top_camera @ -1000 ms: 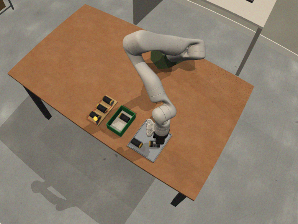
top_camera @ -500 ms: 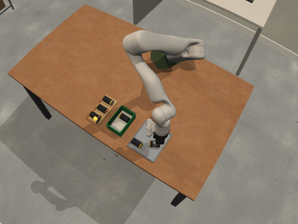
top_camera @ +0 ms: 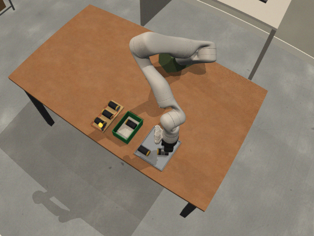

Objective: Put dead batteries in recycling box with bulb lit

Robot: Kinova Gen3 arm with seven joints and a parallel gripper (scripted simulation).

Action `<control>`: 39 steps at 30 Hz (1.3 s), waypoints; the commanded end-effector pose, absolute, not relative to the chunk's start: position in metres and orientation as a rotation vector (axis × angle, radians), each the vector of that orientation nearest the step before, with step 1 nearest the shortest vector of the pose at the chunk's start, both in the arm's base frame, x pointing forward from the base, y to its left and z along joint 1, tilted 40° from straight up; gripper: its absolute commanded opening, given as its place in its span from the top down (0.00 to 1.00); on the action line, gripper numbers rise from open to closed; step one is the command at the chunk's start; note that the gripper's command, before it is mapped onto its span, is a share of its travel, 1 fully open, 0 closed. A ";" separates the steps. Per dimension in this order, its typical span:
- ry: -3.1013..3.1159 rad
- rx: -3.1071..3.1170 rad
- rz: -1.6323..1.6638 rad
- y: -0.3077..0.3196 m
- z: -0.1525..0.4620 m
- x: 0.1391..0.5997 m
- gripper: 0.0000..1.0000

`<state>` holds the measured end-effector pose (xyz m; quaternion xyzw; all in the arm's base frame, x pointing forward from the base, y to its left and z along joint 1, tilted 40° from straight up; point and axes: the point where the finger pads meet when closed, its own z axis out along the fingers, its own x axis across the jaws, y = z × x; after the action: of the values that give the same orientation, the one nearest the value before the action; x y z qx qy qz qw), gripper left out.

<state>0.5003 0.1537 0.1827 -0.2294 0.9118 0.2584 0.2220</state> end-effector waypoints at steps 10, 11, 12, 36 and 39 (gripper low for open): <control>2.518 -0.633 0.713 0.170 0.160 0.509 0.10; 2.518 -0.633 0.713 0.170 0.160 0.509 0.10; 2.518 -0.633 0.713 0.170 0.160 0.509 0.10; 2.518 -0.633 0.713 0.179 0.149 0.513 0.10; 2.518 -0.633 0.713 0.179 0.149 0.513 0.43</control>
<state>0.5132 0.1793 0.1482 -0.2293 0.9118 0.2584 0.2220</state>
